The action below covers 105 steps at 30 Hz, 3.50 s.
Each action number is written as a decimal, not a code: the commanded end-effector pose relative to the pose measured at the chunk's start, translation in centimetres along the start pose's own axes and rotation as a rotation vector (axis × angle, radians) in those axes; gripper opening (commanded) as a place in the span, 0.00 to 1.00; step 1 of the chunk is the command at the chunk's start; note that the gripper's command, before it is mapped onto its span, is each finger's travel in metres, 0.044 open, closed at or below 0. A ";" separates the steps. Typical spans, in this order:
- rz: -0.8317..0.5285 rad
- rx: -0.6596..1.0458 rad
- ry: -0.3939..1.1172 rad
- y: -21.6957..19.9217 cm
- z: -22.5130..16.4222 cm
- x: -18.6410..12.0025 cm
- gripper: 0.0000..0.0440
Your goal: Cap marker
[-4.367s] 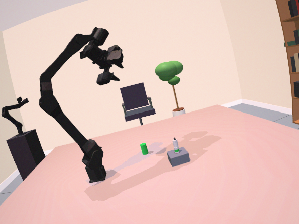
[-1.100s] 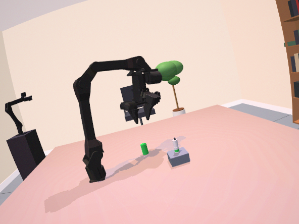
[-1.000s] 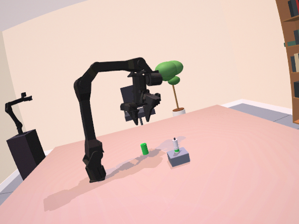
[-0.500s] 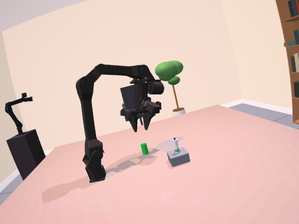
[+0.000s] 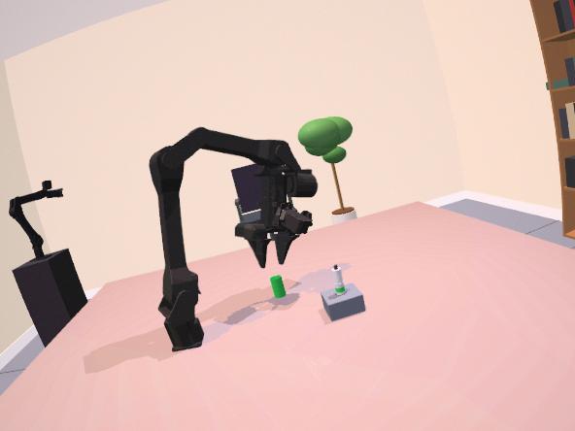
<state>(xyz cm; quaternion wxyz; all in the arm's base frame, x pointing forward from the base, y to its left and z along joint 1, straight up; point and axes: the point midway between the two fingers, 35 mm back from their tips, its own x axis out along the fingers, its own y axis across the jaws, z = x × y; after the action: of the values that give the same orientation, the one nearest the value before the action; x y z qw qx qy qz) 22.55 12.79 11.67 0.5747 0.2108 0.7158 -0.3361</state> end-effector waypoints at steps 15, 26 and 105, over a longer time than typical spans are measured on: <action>-0.029 -0.085 -0.012 0.7 0.2 4.6 0.58; -0.023 -0.135 -0.034 0.8 0.2 6.3 0.45; 0.233 0.222 -0.057 -4.5 18.0 -6.1 0.13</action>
<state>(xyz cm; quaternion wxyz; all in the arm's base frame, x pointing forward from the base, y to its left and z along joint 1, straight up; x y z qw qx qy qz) 33.25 -2.74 16.96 0.6091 0.3451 0.6214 -0.3517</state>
